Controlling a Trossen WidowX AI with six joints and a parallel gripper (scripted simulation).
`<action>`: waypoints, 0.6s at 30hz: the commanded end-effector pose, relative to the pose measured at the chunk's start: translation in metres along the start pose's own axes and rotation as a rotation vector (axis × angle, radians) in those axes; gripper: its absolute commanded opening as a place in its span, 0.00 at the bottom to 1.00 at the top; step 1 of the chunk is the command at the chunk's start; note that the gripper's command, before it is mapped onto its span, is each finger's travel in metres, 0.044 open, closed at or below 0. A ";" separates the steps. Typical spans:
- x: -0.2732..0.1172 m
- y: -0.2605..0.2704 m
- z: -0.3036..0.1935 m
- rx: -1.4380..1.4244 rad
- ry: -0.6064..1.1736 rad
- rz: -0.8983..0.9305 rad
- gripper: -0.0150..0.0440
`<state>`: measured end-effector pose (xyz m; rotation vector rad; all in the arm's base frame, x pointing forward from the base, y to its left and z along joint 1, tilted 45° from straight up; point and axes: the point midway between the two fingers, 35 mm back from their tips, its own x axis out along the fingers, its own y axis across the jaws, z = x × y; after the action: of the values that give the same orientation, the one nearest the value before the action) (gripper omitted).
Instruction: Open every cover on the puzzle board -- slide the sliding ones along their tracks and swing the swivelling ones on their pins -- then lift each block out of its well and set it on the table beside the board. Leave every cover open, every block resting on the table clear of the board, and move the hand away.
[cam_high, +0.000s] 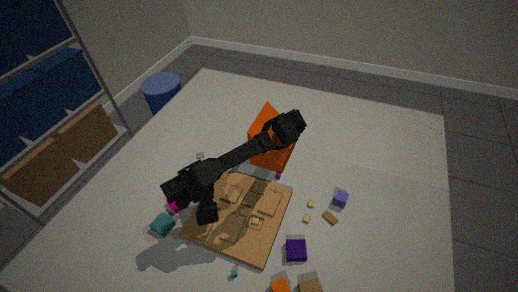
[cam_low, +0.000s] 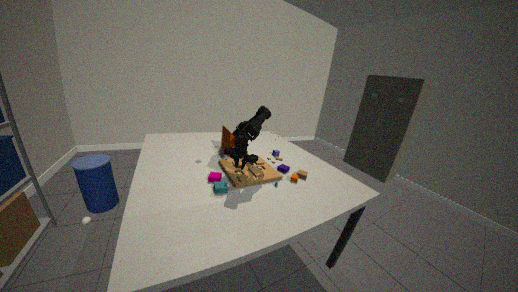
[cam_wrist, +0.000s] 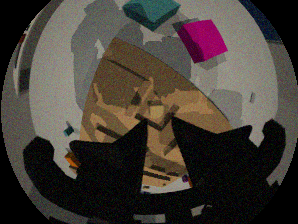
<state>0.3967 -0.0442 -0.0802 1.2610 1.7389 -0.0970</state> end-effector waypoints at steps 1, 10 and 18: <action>0.001 0.001 0.000 0.004 0.002 0.005 0.50; 0.001 0.001 0.000 0.004 0.002 0.005 0.50; 0.008 0.001 0.000 0.004 0.002 0.005 0.50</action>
<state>0.3975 -0.0415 -0.0835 1.2615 1.7355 -0.0971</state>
